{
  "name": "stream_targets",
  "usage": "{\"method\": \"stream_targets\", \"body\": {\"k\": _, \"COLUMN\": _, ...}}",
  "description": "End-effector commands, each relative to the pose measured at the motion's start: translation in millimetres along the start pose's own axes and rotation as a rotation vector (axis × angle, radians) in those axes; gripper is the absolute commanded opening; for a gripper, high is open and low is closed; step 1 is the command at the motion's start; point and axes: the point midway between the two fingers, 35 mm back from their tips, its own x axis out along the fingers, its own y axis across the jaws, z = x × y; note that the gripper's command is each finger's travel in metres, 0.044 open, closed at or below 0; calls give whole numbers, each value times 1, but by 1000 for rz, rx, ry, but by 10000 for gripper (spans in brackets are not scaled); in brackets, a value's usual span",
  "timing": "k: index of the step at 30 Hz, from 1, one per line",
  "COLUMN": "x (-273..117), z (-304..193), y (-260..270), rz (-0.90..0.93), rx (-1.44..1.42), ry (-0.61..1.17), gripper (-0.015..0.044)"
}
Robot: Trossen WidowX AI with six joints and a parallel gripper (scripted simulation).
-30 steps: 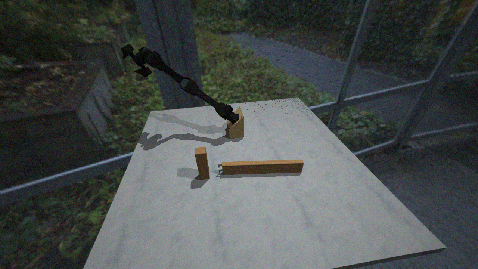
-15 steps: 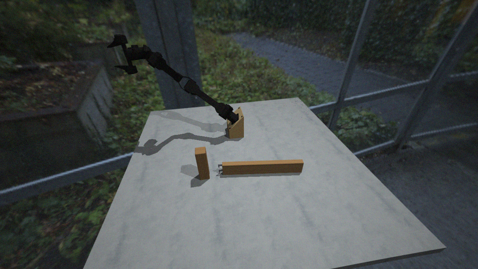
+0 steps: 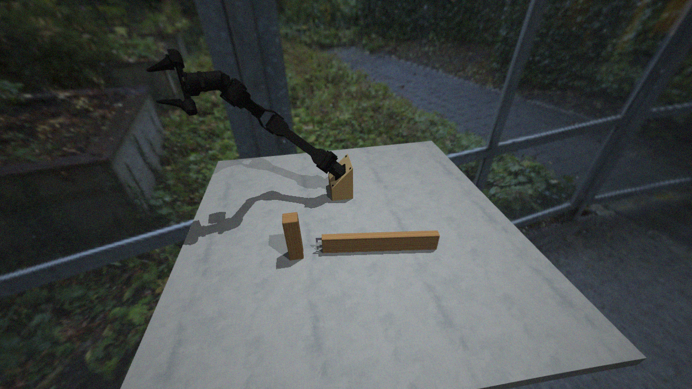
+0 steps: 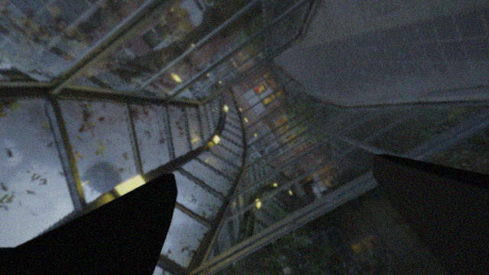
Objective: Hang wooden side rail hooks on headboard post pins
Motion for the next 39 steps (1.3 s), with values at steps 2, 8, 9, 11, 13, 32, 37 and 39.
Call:
{"method": "stream_targets", "body": {"k": 2, "x": -22, "z": -69, "y": -50, "rz": -110, "rx": 96, "ry": 147, "gripper": 440}}
{"method": "stream_targets", "body": {"k": 8, "x": -51, "z": -116, "y": -100, "rz": -242, "rx": 201, "ry": 241, "gripper": 440}}
{"method": "stream_targets", "body": {"k": 9, "x": -56, "z": -123, "y": -109, "rz": -267, "rx": 218, "ry": 253, "gripper": 440}}
{"method": "stream_targets", "body": {"k": 11, "x": -68, "z": -135, "y": -127, "rz": -317, "rx": 249, "ry": 272, "gripper": 440}}
{"method": "stream_targets", "body": {"k": 13, "x": -80, "z": -146, "y": -145, "rz": -369, "rx": 279, "ry": 286, "gripper": 440}}
{"method": "stream_targets", "body": {"k": 32, "x": -216, "z": -174, "y": -320, "rz": -844, "rx": 464, "ry": 179, "gripper": 440}}
{"method": "stream_targets", "body": {"k": 37, "x": -255, "z": -158, "y": -363, "rz": -940, "rx": 486, "ry": 86, "gripper": 440}}
{"method": "stream_targets", "body": {"k": 39, "x": -270, "z": -149, "y": -379, "rz": -971, "rx": 496, "ry": 41, "gripper": 440}}
